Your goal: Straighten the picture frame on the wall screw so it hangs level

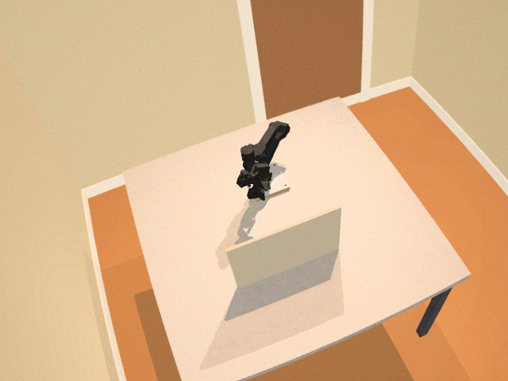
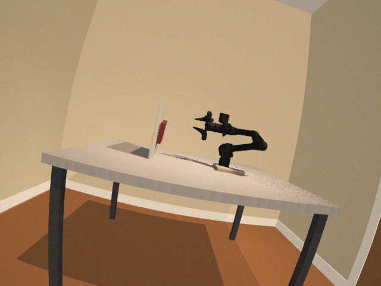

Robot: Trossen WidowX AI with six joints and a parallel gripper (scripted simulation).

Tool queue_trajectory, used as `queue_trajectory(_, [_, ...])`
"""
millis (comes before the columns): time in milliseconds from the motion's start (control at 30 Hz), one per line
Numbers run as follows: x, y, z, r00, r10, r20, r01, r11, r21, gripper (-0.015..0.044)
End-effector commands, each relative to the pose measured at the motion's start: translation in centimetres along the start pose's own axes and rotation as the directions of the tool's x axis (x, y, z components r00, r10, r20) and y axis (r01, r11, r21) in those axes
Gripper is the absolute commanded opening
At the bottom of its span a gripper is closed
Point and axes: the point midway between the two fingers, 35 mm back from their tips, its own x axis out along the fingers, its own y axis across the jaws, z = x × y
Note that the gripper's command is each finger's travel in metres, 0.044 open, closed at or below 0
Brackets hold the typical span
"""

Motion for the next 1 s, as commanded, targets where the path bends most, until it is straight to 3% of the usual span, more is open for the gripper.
queue_trajectory(0, [-0.01,0.05,-0.05,1.000,0.002,-0.003,-0.002,1.000,0.001,0.0260])
queue_trajectory(967, [0.41,-0.19,0.16,1.000,0.001,0.000,-0.001,1.000,0.011,0.0260])
